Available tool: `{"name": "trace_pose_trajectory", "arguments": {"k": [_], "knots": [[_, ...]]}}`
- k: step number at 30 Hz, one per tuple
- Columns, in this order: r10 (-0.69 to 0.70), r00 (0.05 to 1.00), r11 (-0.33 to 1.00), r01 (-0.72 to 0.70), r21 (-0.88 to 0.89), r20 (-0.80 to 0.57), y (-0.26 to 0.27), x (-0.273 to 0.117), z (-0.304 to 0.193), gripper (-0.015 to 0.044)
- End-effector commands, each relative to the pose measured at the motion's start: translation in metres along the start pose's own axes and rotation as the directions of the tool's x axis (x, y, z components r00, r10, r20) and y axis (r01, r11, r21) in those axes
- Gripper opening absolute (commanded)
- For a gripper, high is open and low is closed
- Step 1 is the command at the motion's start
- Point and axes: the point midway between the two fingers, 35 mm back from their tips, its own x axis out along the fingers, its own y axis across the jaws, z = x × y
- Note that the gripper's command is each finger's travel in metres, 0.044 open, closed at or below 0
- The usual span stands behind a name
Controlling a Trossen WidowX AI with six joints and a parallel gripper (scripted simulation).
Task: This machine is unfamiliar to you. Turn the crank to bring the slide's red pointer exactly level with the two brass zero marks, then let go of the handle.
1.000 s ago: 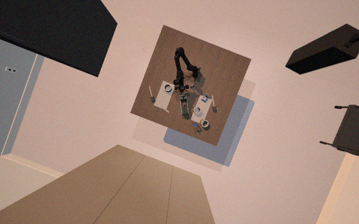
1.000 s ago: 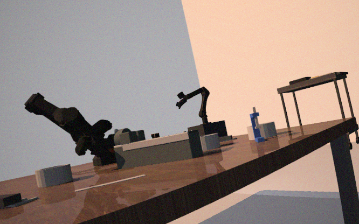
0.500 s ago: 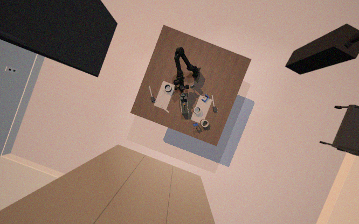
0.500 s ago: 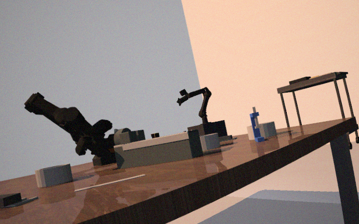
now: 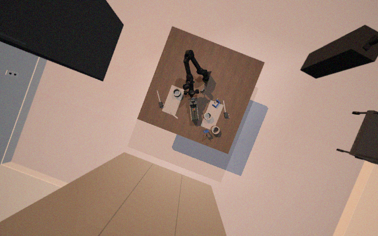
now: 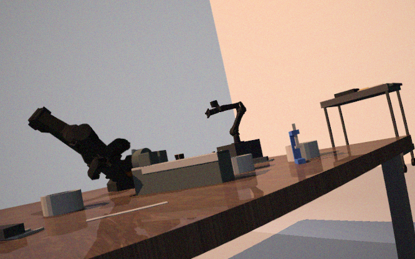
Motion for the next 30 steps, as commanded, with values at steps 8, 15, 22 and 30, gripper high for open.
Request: {"name": "trace_pose_trajectory", "arguments": {"k": [8,15,22,30], "knots": [[0.026,1.000,1.000,-0.026,-0.007,-0.003,0.0099,0.0012,-0.0015,0.0000],[0.026,1.000,1.000,-0.026,-0.007,-0.003,0.0109,0.0011,-0.0014,0.0000],[0.026,1.000,1.000,-0.026,-0.007,-0.003,0.0121,0.0008,-0.0012,0.0000],[0.026,1.000,1.000,-0.026,-0.007,-0.003,0.0139,0.0004,-0.0009,0.0000]]}}
